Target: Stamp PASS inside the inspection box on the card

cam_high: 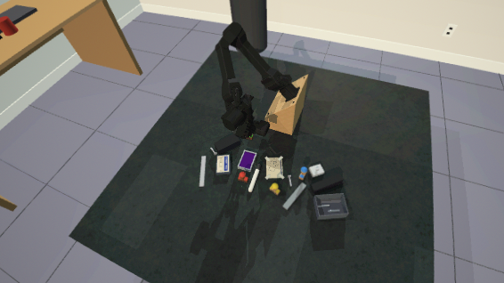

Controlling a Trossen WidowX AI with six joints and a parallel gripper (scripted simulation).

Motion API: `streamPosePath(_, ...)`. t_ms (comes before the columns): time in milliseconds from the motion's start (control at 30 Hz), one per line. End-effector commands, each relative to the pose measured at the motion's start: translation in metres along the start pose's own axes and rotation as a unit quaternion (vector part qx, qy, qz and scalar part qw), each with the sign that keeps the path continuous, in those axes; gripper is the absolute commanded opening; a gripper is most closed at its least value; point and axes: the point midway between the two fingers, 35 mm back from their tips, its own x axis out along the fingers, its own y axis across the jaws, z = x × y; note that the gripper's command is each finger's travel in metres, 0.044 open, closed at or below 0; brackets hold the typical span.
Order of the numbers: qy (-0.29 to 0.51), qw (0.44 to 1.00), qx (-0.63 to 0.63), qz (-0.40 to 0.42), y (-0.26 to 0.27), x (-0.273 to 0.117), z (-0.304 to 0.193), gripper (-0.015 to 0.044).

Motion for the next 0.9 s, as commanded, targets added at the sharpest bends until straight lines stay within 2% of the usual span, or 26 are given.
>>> streamPosePath(0, -0.001, 1.000, 0.000, -0.002, 0.001, -0.002, 0.014, 0.0000)
streamPosePath(533, -0.002, 1.000, 0.001, -0.002, 0.023, -0.003, 0.075, 0.0000)
streamPosePath(867, -0.002, 1.000, 0.001, -0.002, 0.024, 0.001, 0.078, 0.0000)
